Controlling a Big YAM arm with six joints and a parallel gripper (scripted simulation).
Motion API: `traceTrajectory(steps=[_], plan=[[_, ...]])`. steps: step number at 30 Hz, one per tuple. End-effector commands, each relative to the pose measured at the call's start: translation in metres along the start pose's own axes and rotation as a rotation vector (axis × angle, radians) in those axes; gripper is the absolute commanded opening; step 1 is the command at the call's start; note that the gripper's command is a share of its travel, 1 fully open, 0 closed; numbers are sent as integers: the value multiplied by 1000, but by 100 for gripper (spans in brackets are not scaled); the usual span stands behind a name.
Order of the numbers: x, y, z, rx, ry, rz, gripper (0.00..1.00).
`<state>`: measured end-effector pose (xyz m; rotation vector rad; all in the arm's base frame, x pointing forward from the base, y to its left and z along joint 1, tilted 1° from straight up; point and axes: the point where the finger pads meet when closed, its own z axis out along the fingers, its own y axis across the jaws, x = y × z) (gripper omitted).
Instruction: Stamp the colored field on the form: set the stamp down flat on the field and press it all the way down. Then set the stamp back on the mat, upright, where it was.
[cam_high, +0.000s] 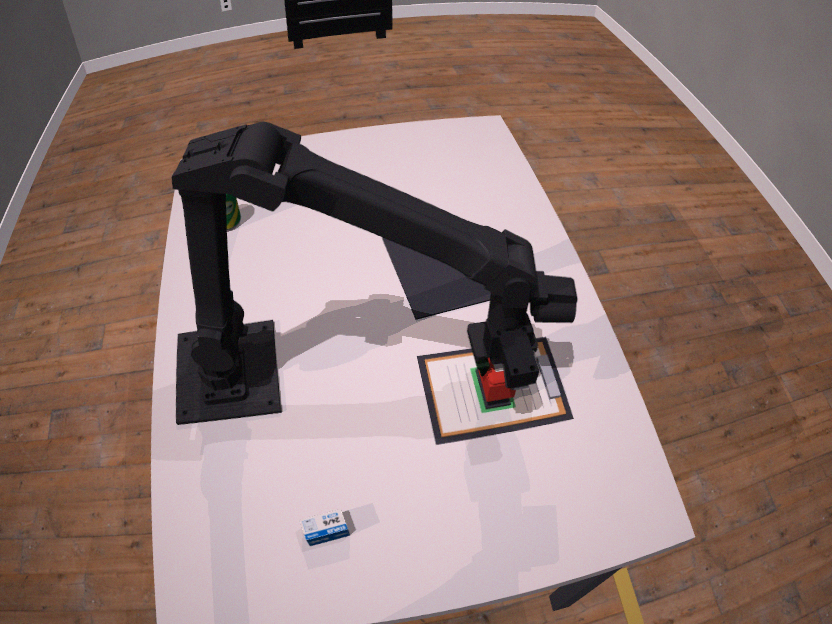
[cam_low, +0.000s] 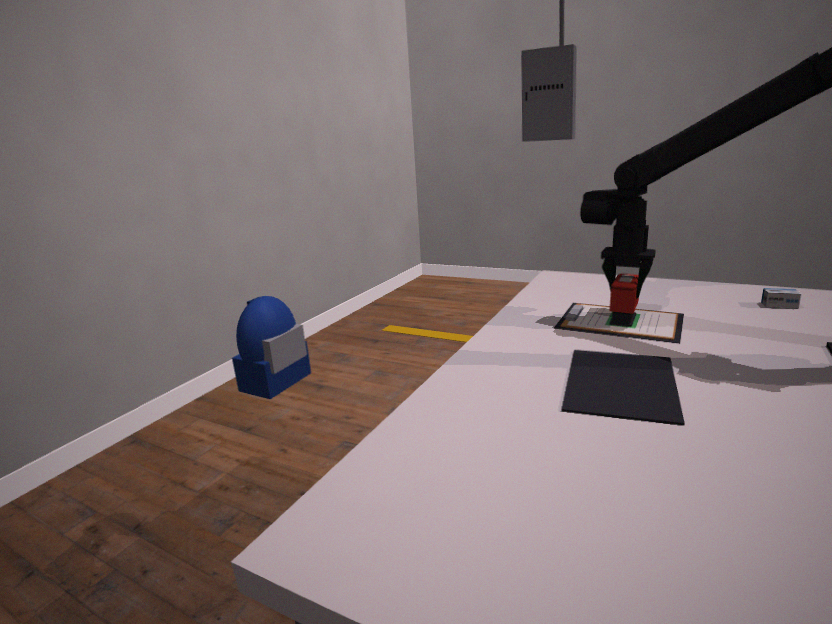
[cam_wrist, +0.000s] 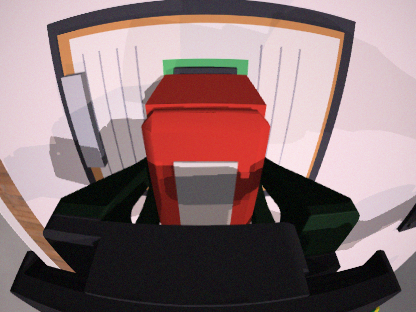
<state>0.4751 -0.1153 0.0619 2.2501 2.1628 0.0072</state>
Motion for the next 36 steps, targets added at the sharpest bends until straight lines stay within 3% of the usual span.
traceTrajectory(steps=[1,2,4,9,27,36], plan=[[-4,13,1,-17,-3,7,30],[-5,19,-9,-22,-4,8,30],[-4,17,-11,-16,-3,7,30],[-5,21,-33,-50,-10,8,30],[-5,21,-35,-53,-10,8,30],[-4,21,-76,-64,-12,8,30]])
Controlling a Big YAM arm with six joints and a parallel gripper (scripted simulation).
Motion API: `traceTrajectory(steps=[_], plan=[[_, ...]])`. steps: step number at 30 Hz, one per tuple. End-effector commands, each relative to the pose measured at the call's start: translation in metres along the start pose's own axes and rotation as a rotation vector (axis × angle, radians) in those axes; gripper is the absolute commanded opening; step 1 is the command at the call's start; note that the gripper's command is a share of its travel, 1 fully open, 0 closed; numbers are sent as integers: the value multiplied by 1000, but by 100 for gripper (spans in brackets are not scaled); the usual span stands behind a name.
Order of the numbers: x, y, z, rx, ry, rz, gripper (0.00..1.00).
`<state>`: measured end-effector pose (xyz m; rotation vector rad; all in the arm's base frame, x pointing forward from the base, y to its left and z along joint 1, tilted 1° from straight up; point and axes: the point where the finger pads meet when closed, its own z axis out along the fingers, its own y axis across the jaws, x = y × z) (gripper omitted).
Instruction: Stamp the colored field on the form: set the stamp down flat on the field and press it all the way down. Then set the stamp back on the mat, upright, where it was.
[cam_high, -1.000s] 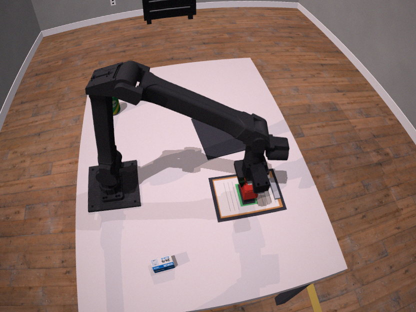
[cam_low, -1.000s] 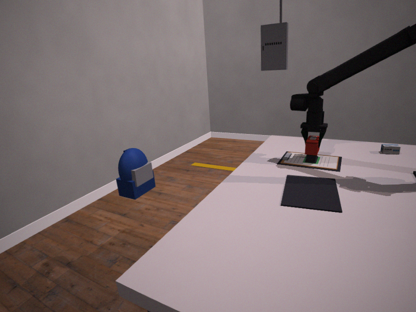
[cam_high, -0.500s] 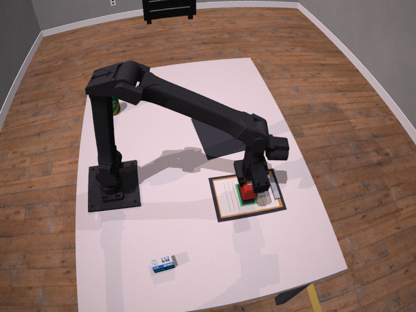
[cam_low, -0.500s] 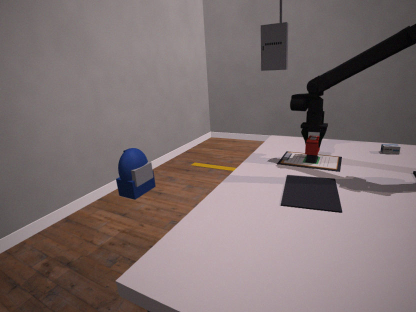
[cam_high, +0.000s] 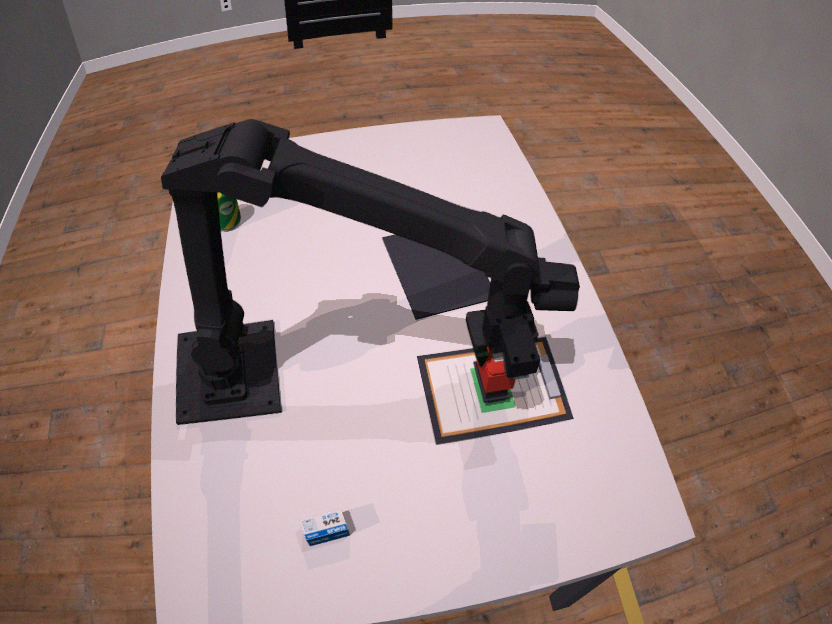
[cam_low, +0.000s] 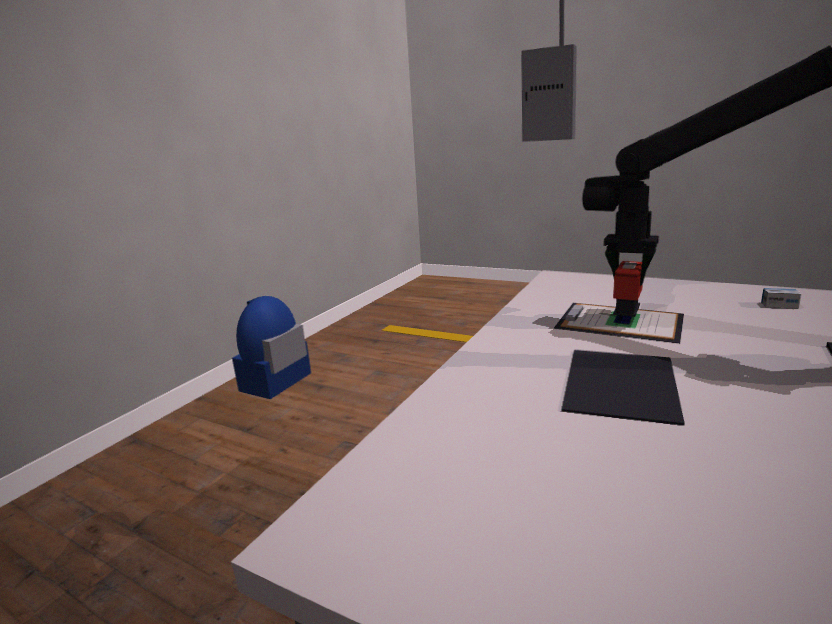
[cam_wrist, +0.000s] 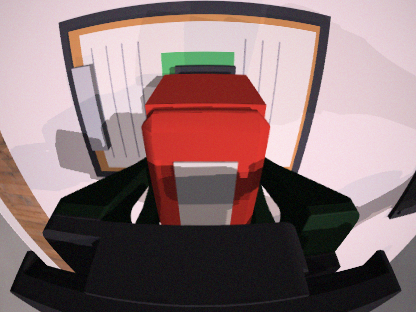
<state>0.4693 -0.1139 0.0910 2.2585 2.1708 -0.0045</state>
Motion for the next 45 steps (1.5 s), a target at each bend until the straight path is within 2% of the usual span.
traceTrajectory(steps=[1,2,3,5,7,8,11,14,15,18,19,20,22,23,24,26,27,29,31,32,34,40,42,45], plan=[[-4,25,-50,-78,-15,8,30],[-4,25,-47,-69,-13,8,30],[-4,25,-33,-39,-7,7,30],[-4,25,-33,-39,-7,7,30],[0,6,-14,12,2,7,30],[0,5,-13,15,3,7,30],[6,11,-29,-24,-4,0,30],[12,12,-31,-28,-5,-3,30],[22,13,-27,-23,-4,-7,30],[77,16,-23,-22,-2,-33,30],[103,23,-27,-39,-1,-45,30],[103,37,-39,-73,-1,-45,30],[160,22,-29,-51,0,-72,30],[160,18,-26,-31,-2,-72,30],[187,5,-17,-5,-5,-86,30],[239,-8,-15,-9,-4,-112,30],[263,-5,-24,-38,5,-122,30],[297,-13,-31,-59,14,-137,30],[297,-13,-31,-59,14,-137,30],[302,-24,-28,-32,4,-142,30],[299,-25,-26,-27,2,-123,30],[299,-25,-26,-26,4,-124,30],[310,-30,-26,-26,6,-146,30],[315,-22,-32,-42,13,-146,30]])
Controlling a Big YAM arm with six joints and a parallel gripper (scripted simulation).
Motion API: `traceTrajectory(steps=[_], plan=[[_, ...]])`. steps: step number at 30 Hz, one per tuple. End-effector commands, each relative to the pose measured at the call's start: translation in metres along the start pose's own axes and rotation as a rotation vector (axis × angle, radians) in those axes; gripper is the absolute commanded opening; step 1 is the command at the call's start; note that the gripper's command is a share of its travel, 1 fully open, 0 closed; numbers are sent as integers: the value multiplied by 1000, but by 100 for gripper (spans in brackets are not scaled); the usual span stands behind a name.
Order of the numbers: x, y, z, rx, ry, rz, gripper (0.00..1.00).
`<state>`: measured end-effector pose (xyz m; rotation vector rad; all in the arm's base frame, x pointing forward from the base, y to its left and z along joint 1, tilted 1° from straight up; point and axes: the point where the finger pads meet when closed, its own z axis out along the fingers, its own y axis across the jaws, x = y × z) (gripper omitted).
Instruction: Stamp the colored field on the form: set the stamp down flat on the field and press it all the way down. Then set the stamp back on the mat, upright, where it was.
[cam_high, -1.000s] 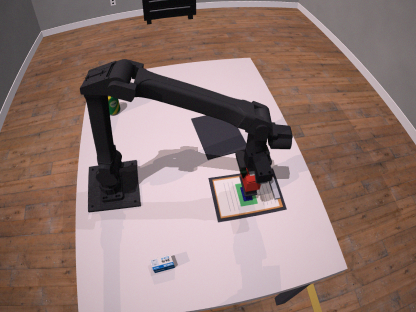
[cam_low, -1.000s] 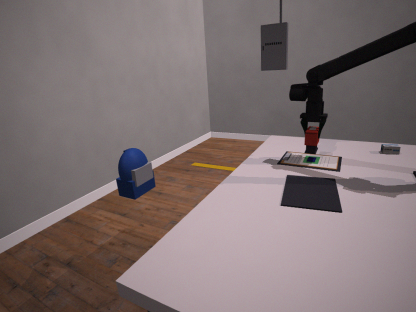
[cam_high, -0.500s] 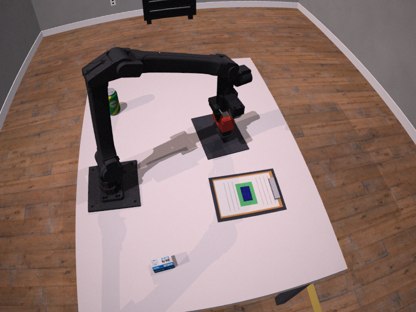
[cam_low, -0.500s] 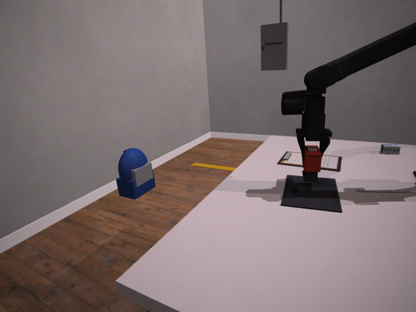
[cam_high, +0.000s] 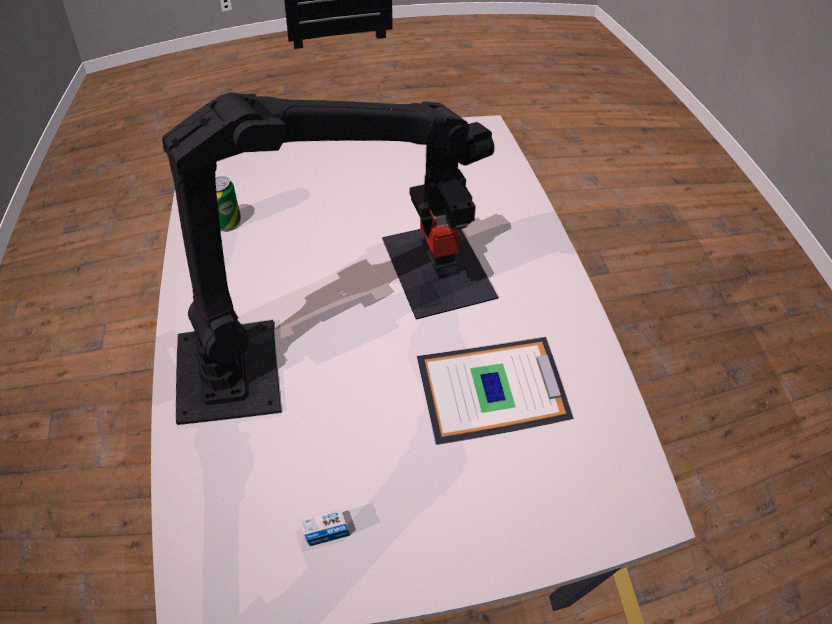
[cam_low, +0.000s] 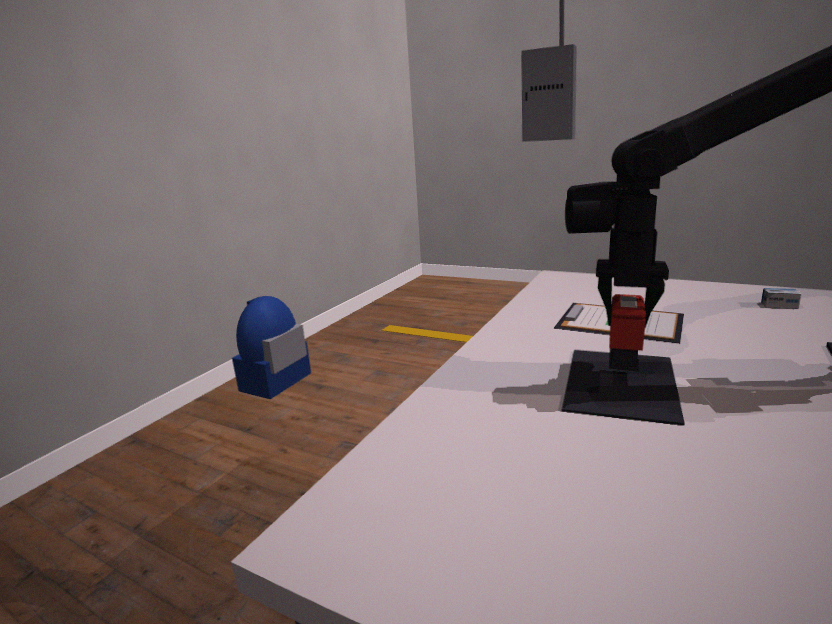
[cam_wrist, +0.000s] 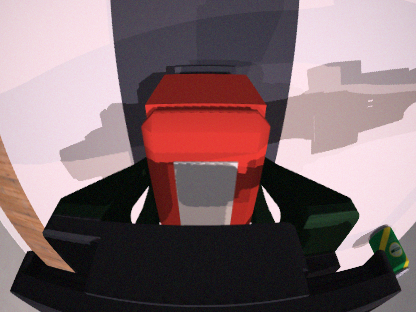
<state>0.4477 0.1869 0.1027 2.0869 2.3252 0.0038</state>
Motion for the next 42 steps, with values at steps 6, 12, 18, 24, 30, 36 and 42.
traceTrajectory(steps=[6,12,18,24,30,36,42], plan=[[6,19,-18,-33,11,22,30],[10,18,-19,-35,12,9,30],[3,21,-16,-27,8,2,30],[7,21,-29,-52,16,-8,30],[7,21,-29,-51,16,-6,30],[8,24,-22,-54,17,-6,30],[2,5,12,4,-1,-7,30]])
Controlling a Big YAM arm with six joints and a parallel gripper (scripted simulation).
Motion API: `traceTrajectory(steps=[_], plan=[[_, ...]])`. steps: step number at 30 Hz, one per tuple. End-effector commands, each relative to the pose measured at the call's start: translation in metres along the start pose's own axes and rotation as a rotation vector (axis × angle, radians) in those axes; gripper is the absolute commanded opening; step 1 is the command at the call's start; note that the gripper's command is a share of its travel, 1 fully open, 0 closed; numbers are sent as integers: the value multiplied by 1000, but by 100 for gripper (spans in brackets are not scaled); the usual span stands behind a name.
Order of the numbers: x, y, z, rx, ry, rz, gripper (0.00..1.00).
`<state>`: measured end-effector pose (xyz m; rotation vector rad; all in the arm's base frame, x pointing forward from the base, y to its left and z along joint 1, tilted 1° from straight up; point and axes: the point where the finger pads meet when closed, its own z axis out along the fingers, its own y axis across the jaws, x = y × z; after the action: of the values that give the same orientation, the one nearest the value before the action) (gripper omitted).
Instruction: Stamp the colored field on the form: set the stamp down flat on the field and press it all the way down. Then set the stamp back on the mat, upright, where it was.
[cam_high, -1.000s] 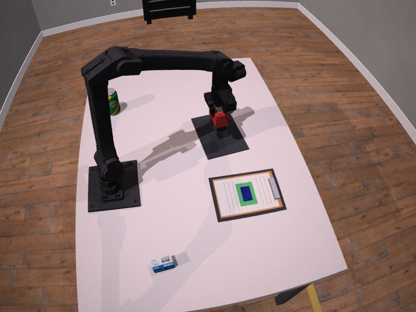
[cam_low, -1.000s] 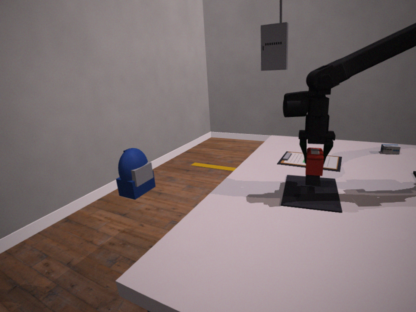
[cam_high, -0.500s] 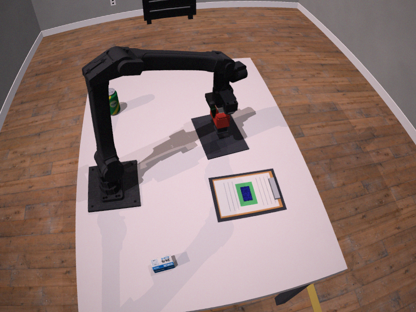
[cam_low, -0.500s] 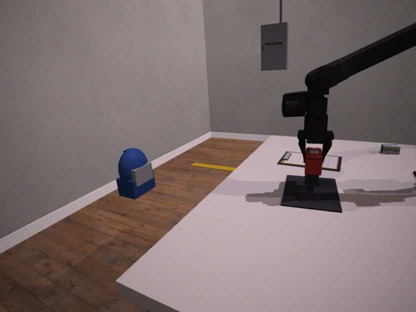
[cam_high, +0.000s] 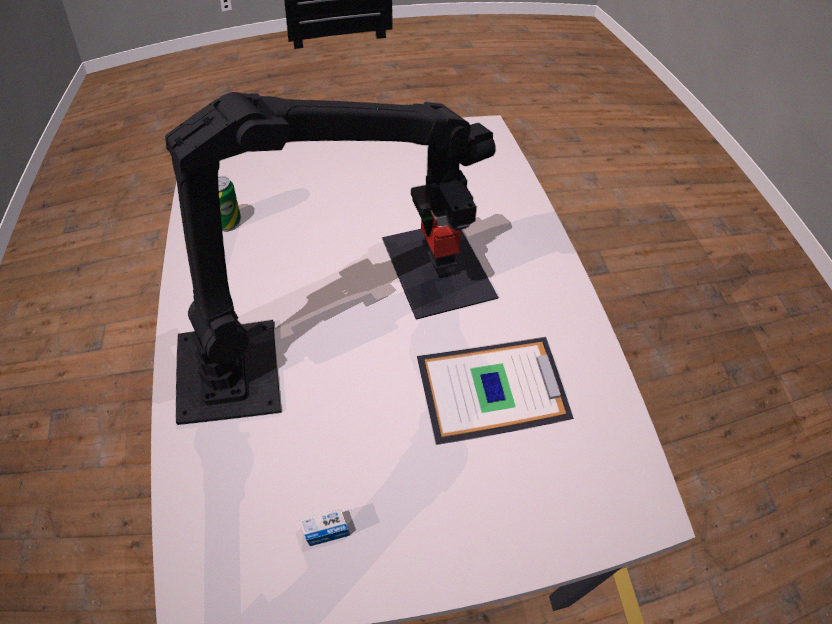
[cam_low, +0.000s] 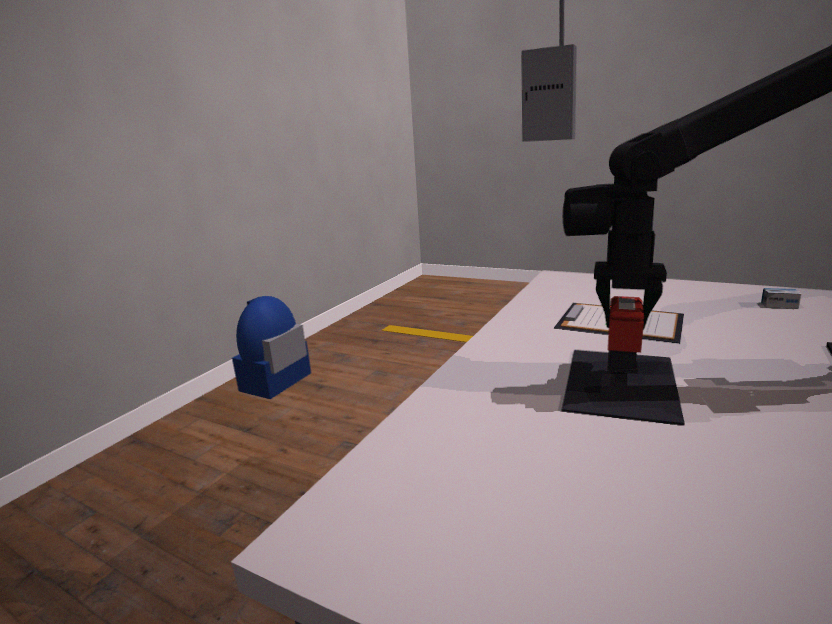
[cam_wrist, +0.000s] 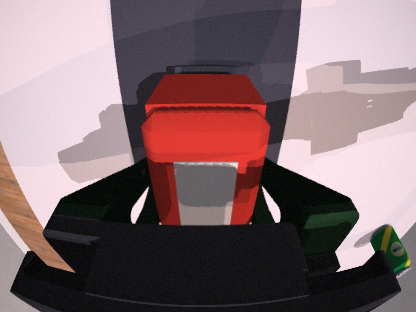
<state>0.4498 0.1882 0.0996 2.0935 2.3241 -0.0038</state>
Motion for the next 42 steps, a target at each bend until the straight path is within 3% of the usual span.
traceTrajectory(steps=[1,7,13,14,16,21,32,38,42], plan=[[1,3,11,-2,0,-10,30],[1,3,26,-1,0,-9,30],[3,11,17,-39,11,-8,30],[0,4,30,-12,3,-8,30],[0,3,37,-1,0,-8,30],[2,11,17,-49,14,-7,30],[0,5,28,-25,7,-7,30],[0,12,23,-46,13,-5,30],[0,10,27,-33,9,-4,30]])
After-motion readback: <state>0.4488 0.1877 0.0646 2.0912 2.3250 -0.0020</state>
